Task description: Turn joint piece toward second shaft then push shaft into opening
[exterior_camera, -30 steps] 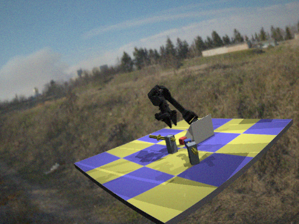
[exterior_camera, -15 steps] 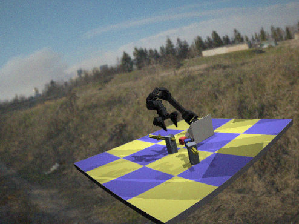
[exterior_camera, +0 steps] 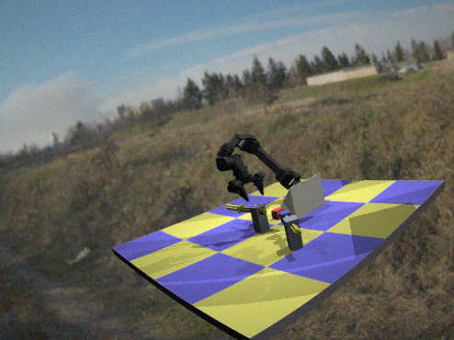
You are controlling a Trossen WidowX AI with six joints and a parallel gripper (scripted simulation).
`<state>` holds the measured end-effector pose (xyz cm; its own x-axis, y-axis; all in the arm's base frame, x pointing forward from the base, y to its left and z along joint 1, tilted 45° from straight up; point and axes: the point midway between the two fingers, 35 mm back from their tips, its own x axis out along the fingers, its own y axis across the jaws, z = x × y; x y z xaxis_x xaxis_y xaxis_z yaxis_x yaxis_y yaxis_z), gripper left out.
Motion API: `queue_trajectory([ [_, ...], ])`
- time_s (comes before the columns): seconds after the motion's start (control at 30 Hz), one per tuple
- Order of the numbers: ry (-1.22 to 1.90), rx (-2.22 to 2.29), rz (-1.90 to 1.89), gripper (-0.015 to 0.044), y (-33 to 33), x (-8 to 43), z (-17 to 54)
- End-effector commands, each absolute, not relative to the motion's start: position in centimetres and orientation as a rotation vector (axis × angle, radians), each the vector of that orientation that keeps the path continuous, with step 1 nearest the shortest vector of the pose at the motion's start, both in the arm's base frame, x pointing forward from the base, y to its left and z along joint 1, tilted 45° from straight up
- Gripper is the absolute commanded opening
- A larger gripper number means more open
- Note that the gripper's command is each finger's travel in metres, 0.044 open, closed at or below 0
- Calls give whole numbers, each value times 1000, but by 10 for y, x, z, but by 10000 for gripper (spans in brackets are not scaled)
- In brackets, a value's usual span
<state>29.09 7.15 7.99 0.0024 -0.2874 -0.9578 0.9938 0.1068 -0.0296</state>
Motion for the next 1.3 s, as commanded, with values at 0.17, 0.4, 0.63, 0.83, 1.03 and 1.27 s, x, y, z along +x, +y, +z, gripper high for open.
queue_trajectory([
  [0.17,1079,700,-1131,440,8,307,146],
  [0.4,1160,478,-1072,440,-49,294,196],
  [0.63,1219,360,-1045,440,-77,279,223],
  [0.83,1138,404,-1146,440,-84,281,213],
  [1.03,979,479,-1302,440,-96,283,198],
  [1.27,769,564,-1457,440,-109,282,181],
])
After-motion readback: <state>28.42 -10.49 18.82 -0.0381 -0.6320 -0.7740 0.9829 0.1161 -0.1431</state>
